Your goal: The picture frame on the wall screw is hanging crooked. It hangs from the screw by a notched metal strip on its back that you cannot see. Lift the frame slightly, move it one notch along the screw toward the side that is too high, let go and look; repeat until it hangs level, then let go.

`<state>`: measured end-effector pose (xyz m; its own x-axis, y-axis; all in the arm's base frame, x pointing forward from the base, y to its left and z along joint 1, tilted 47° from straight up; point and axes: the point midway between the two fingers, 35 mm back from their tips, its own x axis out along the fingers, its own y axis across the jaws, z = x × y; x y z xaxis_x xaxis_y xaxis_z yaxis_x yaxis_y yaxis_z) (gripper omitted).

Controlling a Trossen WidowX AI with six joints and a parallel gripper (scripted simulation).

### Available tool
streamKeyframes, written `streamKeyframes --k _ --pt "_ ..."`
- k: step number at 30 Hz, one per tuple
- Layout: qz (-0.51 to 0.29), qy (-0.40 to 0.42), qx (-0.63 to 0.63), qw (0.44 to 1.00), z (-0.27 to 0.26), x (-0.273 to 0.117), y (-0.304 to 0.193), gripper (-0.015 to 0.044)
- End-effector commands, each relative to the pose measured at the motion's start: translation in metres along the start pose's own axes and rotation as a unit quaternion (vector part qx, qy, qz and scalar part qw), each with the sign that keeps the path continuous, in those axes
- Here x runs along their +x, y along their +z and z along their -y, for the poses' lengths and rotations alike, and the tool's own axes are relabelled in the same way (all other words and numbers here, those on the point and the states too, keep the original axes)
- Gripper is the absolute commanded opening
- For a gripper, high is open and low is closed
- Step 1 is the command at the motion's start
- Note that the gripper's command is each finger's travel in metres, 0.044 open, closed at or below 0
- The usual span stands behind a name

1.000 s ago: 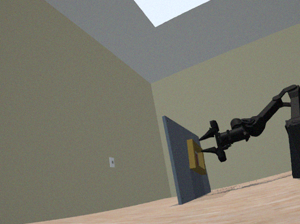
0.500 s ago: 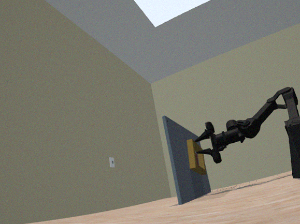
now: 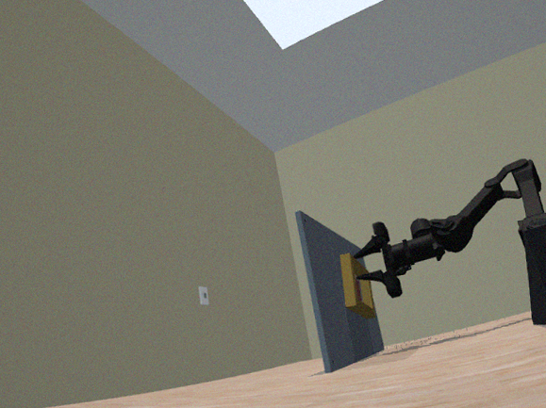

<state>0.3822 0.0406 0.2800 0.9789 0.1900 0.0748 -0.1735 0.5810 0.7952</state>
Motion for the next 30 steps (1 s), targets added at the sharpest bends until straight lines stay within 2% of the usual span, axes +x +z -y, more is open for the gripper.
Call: streamKeyframes --k 1,20,27,30 --pt "0.002 0.000 -0.002 1.000 -0.0002 0.0003 0.0009 0.0260" --pt "0.002 0.000 -0.002 1.000 -0.0002 0.0005 0.0014 0.0260" --pt "0.002 0.000 -0.002 1.000 -0.0002 0.0005 0.0014 0.0076" --pt "0.002 0.000 -0.002 1.000 -0.0002 0.0005 0.0014 0.0056"
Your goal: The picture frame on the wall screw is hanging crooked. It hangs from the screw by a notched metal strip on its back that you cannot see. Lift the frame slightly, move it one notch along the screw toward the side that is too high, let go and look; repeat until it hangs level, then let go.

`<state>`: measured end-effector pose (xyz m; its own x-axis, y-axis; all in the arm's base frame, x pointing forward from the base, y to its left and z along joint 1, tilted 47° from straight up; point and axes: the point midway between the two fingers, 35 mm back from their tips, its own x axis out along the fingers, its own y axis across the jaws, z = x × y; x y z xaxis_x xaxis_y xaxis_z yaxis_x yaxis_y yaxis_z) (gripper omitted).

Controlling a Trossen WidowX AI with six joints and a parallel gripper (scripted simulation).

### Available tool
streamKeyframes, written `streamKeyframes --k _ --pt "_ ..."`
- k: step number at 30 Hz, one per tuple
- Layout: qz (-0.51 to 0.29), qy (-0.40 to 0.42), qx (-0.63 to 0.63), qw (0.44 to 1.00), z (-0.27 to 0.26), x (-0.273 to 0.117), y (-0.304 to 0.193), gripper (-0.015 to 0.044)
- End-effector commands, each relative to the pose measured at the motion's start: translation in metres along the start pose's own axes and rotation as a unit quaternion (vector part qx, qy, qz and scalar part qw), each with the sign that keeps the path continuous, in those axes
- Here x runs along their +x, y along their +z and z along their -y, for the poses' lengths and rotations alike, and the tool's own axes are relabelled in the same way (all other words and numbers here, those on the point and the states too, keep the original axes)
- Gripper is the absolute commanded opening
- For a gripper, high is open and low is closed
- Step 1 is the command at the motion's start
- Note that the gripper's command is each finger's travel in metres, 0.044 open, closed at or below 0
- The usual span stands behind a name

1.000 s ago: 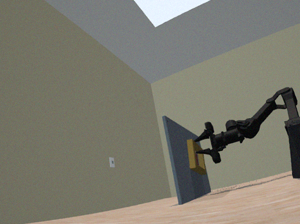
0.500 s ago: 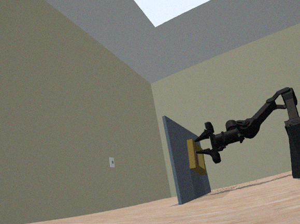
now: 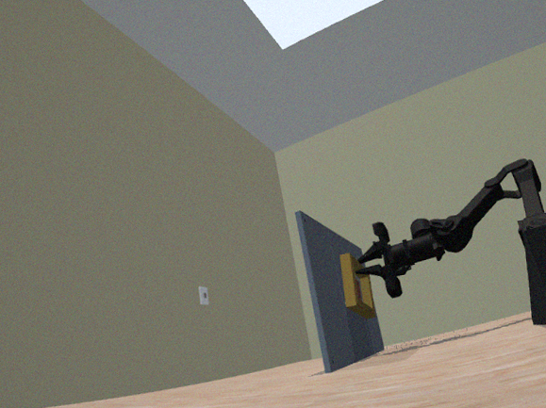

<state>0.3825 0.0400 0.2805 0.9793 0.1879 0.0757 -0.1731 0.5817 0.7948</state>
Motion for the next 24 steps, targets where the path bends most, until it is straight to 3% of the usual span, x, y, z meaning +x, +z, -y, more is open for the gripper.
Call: streamKeyframes --k 1,6,24 --pt "0.001 0.000 -0.001 1.000 -0.0002 0.0003 0.0006 0.0050" --pt "0.001 0.000 -0.001 1.000 -0.0002 0.0003 0.0006 0.0000" --pt "0.001 0.000 -0.001 1.000 -0.0033 0.0001 0.0000 0.0000"
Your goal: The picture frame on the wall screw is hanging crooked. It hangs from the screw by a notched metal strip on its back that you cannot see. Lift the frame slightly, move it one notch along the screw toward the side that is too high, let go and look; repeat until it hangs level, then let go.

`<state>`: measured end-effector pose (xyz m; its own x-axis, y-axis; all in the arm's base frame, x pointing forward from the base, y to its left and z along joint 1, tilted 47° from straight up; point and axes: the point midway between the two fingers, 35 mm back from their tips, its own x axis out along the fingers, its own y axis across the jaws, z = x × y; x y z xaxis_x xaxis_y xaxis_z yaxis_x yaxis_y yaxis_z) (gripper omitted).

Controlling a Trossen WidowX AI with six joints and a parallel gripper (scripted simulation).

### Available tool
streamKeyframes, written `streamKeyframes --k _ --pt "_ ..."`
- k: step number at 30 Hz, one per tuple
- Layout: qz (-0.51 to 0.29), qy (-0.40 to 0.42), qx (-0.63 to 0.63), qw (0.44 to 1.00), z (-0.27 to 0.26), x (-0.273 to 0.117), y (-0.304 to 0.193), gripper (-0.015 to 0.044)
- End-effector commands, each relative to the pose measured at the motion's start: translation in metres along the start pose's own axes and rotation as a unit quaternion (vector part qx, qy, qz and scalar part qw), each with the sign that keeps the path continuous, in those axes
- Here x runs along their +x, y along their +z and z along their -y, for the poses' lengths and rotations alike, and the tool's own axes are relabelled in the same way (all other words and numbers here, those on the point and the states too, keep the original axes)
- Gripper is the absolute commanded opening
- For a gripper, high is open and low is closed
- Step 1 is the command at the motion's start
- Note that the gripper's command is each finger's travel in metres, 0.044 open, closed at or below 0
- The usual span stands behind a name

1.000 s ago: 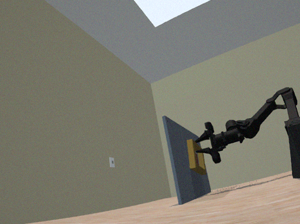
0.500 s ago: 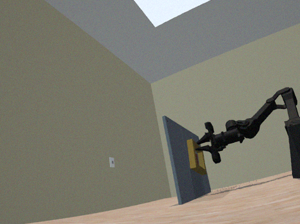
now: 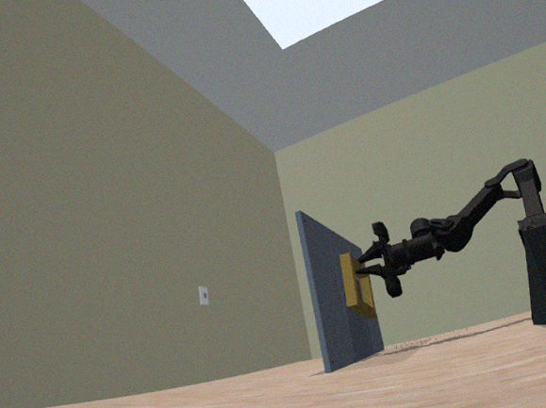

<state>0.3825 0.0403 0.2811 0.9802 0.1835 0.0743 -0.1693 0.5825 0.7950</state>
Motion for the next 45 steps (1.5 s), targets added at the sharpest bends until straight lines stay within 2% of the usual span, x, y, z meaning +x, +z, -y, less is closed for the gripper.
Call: streamKeyframes --k 1,45 --pt "0.000 0.002 -0.001 1.000 -0.0030 0.0000 0.0000 0.0000" --pt "0.000 0.002 -0.001 1.000 -0.0091 0.0000 -0.0002 0.0000"
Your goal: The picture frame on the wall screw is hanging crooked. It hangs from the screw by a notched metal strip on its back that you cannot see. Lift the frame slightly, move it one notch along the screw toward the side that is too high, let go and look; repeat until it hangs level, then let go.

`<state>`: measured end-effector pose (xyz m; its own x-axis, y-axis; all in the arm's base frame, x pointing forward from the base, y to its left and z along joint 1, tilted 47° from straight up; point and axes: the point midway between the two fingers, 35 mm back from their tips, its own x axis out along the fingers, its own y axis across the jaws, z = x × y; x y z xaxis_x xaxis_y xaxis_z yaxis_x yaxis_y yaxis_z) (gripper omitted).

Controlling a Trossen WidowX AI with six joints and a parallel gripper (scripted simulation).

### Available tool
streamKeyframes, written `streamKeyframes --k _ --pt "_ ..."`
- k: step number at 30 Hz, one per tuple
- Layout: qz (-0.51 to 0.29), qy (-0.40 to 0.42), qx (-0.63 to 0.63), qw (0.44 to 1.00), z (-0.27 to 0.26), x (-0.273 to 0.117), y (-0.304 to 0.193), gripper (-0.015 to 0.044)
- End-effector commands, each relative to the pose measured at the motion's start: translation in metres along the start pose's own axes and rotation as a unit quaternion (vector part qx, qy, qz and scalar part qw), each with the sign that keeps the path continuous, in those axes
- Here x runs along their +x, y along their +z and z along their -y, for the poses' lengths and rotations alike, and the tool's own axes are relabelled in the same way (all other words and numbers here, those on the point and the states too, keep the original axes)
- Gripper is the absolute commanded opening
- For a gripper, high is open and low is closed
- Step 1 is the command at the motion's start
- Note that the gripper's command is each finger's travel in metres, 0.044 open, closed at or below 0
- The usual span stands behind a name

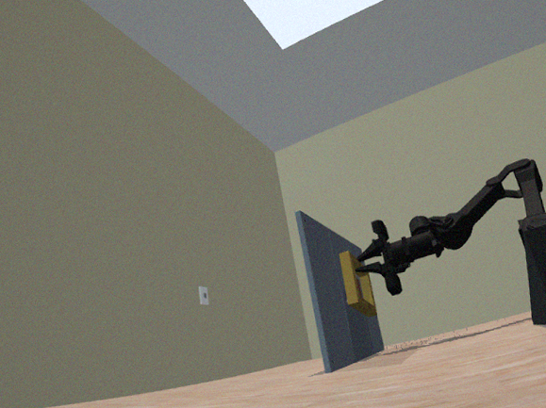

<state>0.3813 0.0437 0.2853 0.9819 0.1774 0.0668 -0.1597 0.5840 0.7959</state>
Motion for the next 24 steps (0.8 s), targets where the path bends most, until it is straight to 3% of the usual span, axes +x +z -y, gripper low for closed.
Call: streamKeyframes --k 1,24 --pt "0.000 0.007 -0.001 1.000 -0.0038 0.0001 0.0001 0.0000" --pt "0.000 0.007 -0.001 1.000 -0.0030 0.0001 -0.0021 0.0000"
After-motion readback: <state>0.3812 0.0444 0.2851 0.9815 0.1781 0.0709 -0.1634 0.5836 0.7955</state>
